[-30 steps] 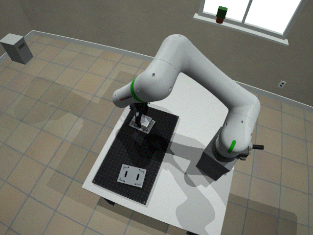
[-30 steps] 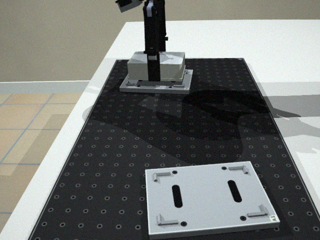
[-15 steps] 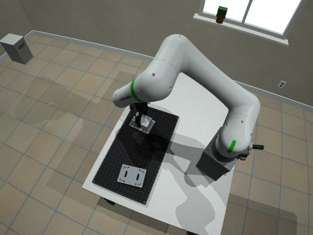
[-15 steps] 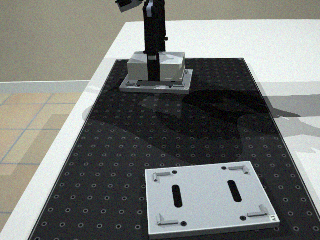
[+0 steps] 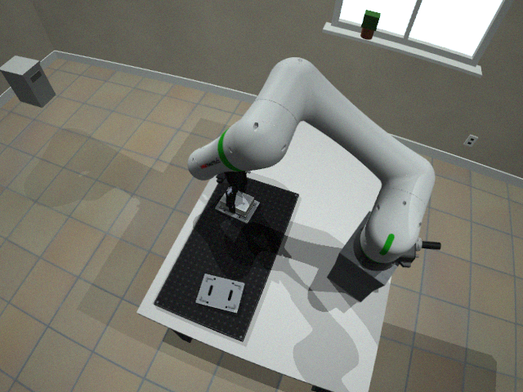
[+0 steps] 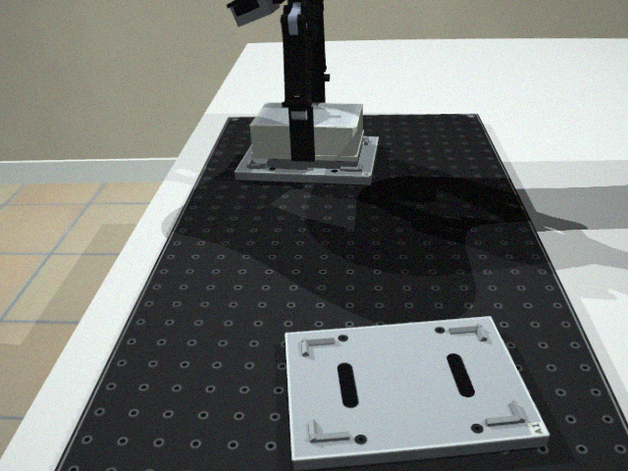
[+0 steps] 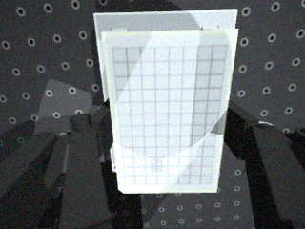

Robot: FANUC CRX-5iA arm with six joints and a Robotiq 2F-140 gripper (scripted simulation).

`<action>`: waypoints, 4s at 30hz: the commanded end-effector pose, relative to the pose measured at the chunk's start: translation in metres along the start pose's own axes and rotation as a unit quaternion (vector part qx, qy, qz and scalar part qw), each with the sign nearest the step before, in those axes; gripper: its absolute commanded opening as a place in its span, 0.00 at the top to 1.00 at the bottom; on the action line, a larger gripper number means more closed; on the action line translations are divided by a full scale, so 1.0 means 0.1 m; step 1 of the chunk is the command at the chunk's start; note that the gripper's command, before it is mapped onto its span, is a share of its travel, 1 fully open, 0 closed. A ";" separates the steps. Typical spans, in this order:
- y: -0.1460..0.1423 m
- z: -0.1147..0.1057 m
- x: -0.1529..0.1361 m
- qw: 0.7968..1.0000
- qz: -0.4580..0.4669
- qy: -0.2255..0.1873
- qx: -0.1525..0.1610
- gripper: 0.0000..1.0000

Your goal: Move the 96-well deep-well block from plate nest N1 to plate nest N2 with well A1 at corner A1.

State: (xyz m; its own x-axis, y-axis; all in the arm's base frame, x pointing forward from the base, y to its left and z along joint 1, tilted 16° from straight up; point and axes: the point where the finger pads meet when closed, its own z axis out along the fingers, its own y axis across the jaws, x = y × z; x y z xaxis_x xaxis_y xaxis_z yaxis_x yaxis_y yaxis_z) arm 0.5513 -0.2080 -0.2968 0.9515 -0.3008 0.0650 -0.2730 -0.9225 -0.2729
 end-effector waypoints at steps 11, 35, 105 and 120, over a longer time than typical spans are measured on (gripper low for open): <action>0.00 0.01 0.01 1.000 0.000 0.001 0.000 0.90; 0.00 0.04 0.01 1.000 0.000 0.001 0.000 0.90; 0.00 -0.48 0.01 1.000 0.000 0.001 0.000 0.00; 0.00 -0.70 0.01 1.000 0.000 0.001 0.000 0.00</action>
State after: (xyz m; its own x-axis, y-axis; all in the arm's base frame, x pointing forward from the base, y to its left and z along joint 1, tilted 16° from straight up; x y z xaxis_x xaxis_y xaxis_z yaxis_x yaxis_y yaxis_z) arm 0.5415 -0.2246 -0.2308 0.9515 -0.3008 0.0650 -0.2730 -0.9225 -0.2729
